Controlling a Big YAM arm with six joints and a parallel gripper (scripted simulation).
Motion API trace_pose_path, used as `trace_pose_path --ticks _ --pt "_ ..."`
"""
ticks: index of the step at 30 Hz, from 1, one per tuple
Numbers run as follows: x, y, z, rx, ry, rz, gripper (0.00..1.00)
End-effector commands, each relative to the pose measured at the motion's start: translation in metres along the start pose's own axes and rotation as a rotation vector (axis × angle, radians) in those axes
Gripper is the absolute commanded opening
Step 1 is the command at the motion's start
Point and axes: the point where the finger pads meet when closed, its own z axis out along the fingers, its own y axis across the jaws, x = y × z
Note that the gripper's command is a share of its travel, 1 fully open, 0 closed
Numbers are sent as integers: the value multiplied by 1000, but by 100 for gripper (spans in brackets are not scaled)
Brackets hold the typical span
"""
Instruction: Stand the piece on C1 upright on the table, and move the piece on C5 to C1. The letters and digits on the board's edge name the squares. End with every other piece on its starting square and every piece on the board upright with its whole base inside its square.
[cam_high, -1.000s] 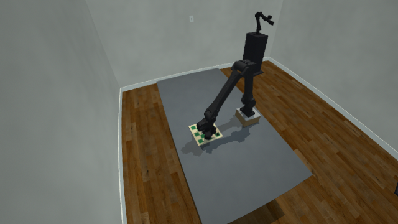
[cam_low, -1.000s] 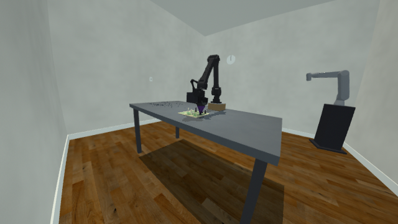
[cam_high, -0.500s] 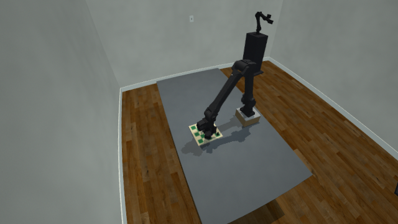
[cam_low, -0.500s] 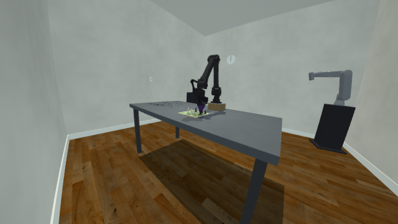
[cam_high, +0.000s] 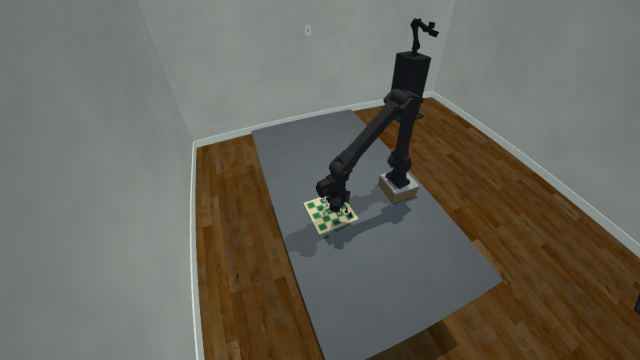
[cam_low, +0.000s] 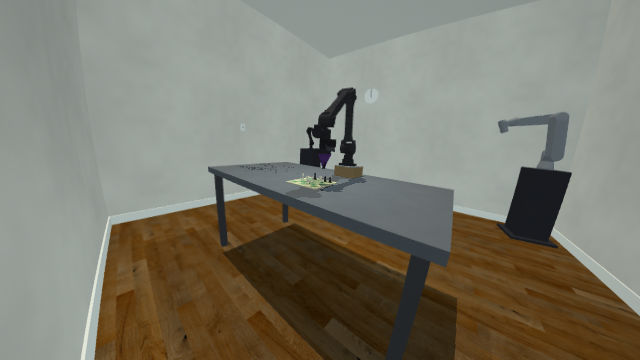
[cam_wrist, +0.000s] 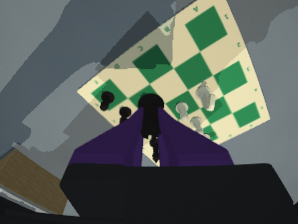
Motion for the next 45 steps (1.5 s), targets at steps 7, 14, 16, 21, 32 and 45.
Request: trace_pose_path --ticks 7,14,16,21,32,45 --pt "-22 -16 -32 41 -40 -3 0" --pt "-23 -17 -36 48 -47 -3 0" --pt "-23 -17 -36 48 -47 -3 0" --pt "-23 -17 -36 48 -47 -3 0" --pt "-23 -17 -36 48 -47 -3 0" --pt "-23 -17 -36 48 -47 -3 0"
